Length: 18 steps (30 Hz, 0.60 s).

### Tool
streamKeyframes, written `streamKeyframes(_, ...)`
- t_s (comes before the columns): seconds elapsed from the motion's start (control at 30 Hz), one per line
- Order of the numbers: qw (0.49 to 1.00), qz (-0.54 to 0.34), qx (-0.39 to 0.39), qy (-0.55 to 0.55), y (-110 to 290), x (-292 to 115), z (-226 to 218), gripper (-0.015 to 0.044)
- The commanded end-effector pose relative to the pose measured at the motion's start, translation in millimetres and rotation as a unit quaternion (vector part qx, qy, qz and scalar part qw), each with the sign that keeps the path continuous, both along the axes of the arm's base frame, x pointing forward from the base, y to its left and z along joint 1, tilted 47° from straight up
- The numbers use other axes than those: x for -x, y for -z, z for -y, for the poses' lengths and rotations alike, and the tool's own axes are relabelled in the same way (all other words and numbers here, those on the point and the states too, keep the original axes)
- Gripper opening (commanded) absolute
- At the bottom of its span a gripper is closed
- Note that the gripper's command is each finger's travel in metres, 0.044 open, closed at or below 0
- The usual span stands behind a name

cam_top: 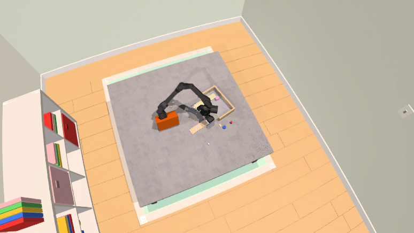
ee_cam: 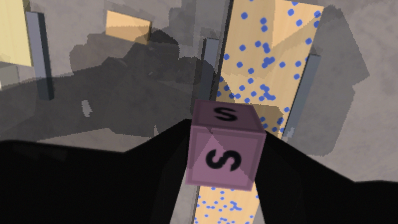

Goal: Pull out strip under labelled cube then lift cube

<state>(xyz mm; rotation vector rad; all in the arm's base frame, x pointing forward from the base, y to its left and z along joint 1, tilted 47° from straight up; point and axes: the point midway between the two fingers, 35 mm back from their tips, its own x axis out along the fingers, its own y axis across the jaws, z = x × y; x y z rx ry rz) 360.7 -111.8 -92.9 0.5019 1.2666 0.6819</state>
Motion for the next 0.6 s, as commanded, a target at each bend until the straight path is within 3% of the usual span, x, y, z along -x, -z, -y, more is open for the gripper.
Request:
streamKeyframes(0.0, 1.0, -0.002, 0.001, -0.001, -1.0, 11.3, -2.3, 0.0)
streamKeyframes(0.57, 1.0, -0.003, 0.001, -0.001, -10.1, 63.3, -22.7, 0.0)
